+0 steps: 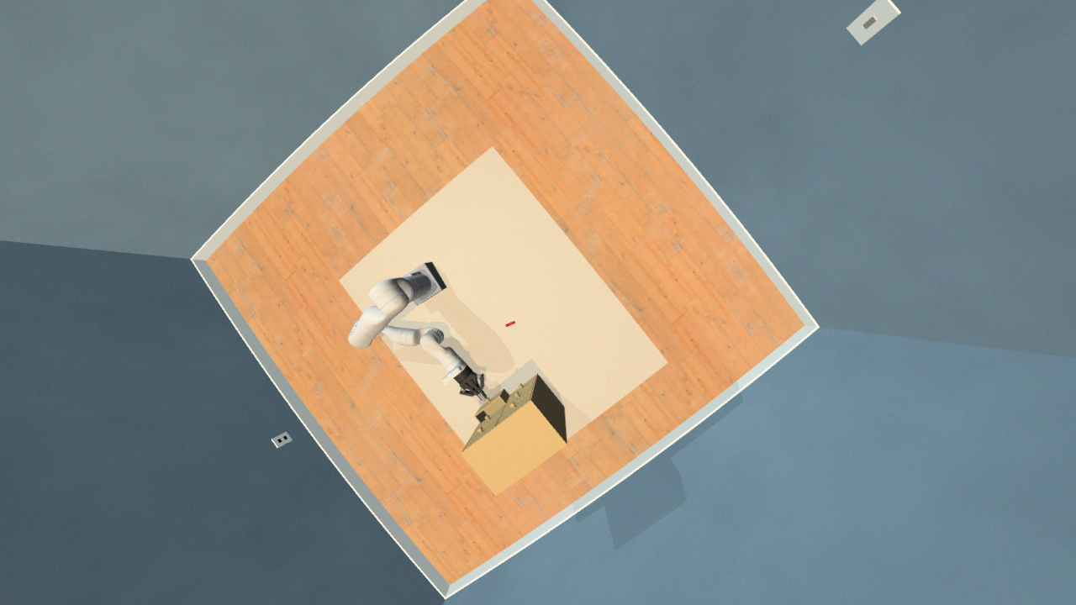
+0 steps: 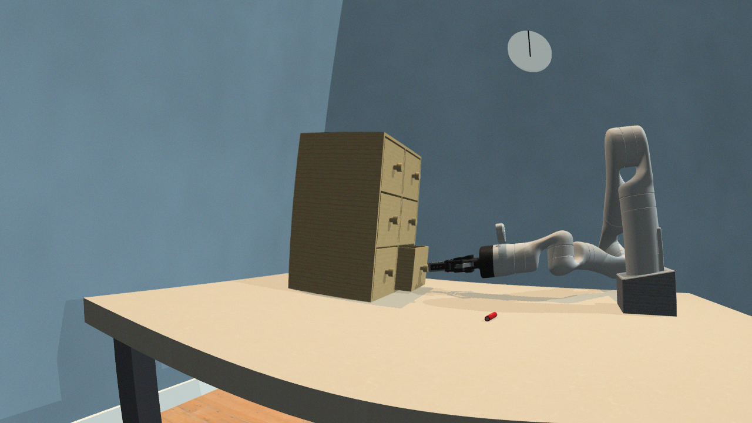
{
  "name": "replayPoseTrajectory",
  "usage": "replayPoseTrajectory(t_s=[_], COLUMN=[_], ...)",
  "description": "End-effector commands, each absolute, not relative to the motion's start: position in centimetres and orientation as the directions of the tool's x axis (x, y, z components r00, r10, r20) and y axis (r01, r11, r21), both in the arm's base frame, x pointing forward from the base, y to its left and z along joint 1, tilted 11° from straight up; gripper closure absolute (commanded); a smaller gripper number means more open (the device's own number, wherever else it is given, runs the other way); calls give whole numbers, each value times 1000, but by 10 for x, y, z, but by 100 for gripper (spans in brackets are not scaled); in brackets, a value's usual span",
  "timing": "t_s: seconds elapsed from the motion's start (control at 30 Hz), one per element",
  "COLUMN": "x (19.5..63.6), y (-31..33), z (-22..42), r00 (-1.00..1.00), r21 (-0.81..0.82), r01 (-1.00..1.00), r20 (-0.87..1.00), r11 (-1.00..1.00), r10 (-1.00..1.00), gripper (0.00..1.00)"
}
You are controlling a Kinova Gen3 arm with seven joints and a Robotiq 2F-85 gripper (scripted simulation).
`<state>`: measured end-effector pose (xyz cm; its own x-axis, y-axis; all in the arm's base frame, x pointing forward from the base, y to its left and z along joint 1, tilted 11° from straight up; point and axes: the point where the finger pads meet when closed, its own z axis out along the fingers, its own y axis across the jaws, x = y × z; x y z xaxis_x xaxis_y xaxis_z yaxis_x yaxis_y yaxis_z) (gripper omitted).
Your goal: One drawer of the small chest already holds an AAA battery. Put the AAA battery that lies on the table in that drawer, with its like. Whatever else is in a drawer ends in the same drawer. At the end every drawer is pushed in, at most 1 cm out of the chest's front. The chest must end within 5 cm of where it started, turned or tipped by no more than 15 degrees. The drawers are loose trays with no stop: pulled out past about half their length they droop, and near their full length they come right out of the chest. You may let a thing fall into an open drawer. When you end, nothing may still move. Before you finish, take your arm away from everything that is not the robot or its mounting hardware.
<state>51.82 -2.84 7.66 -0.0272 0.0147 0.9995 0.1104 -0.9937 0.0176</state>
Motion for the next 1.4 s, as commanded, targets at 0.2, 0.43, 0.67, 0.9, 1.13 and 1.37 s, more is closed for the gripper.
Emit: replayPoseTrajectory(t_s=[0.2,0.43,0.67,0.9,1.13,1.37], x=[532,542,547,552,554,555], y=[-23,-21,-21,-20,-19,-19], z=[77,78,79,80,81,81], r00=[-22,-21,-21,-21,-22,-22], r21=[27,27,28,28,27,27], r01=[116,117,118,117,119,119], r20=[999,999,999,999,999,999], r11=[-993,-993,-993,-993,-993,-993], r10=[24,25,25,25,24,24], gripper=[100,100,100,100,100,100])
